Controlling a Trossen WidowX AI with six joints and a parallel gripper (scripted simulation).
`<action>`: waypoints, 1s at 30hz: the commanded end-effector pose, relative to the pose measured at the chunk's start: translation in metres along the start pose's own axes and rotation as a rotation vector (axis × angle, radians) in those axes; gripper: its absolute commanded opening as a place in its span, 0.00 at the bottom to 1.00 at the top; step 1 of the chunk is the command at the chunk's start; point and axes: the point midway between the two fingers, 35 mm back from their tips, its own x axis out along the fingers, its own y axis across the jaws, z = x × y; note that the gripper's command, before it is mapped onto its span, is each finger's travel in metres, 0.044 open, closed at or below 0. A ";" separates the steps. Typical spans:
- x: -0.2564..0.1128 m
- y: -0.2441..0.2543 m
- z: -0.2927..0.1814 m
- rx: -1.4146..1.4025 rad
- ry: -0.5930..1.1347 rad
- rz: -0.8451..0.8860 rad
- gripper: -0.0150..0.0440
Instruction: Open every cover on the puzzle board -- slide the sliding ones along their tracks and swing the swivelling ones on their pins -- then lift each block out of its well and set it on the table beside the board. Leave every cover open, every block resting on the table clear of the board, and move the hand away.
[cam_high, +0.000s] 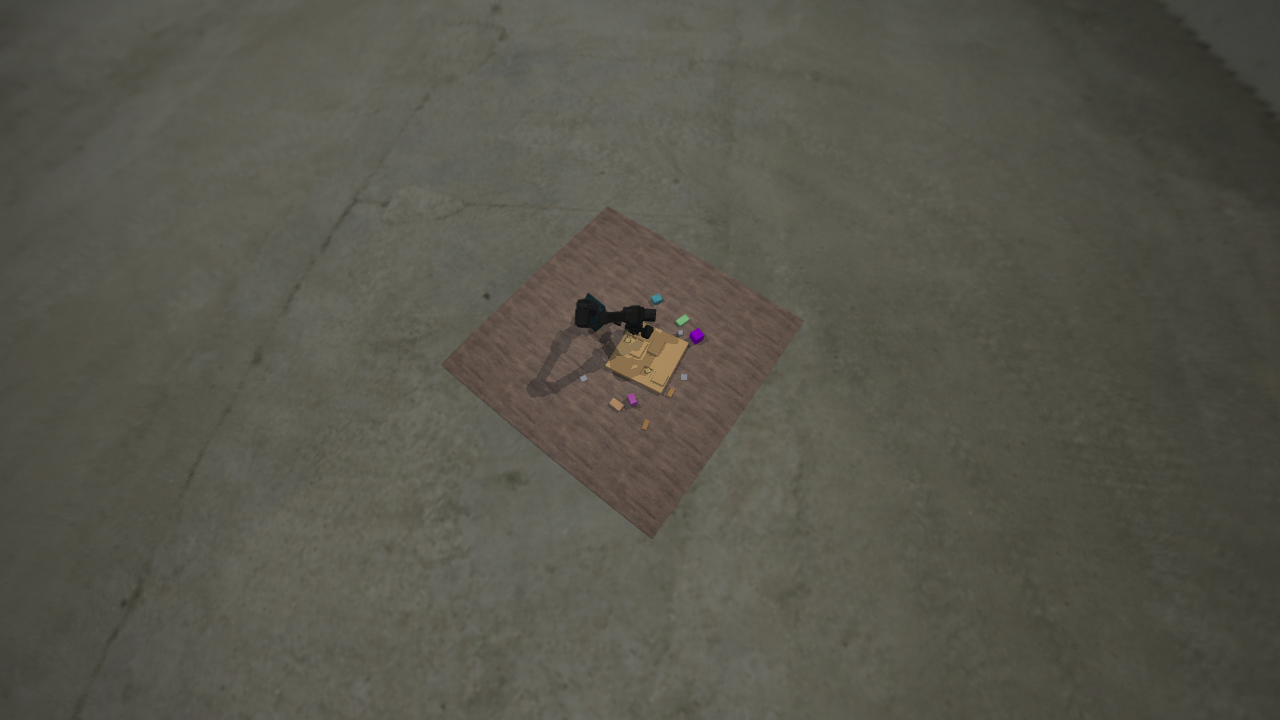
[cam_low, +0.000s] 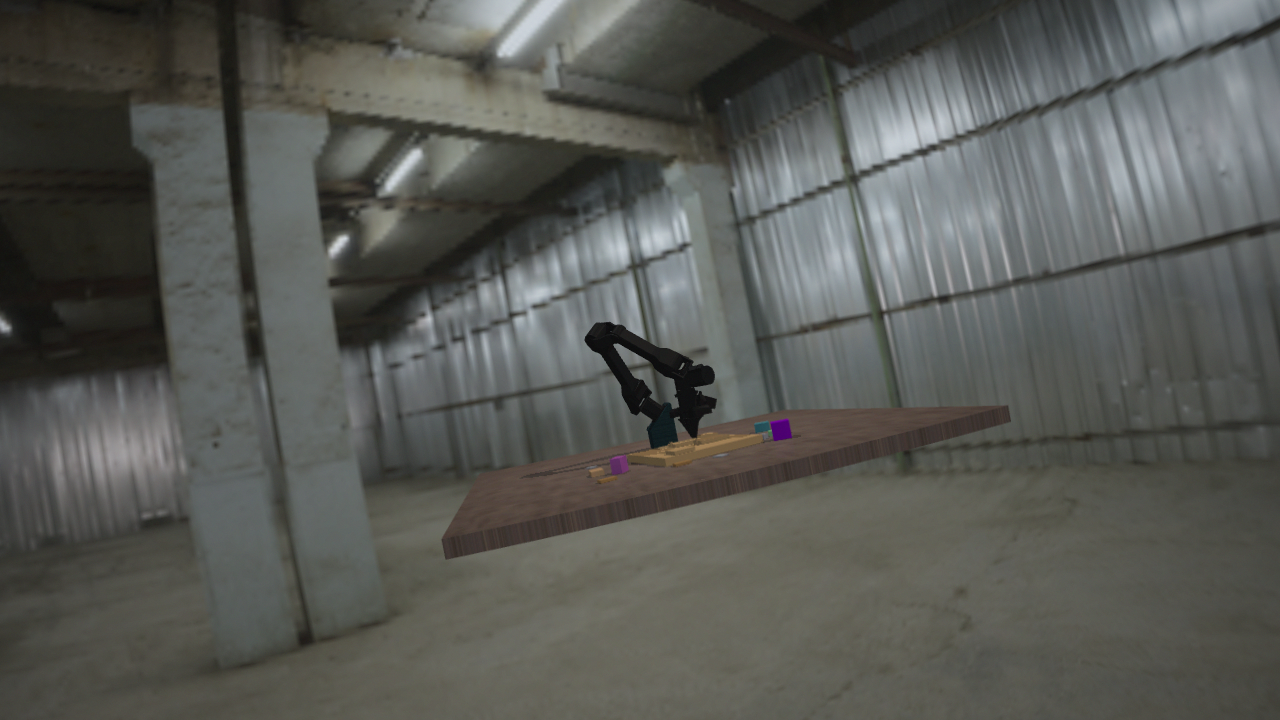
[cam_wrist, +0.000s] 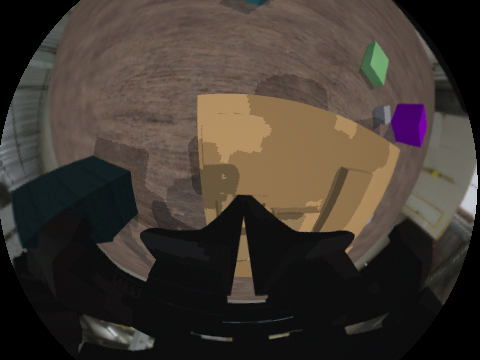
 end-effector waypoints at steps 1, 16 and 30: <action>-0.004 0.000 0.004 -0.003 -0.008 0.001 0.25; -0.023 -0.001 0.007 -0.003 -0.010 0.000 0.25; -0.041 0.000 0.009 -0.003 -0.010 0.001 0.25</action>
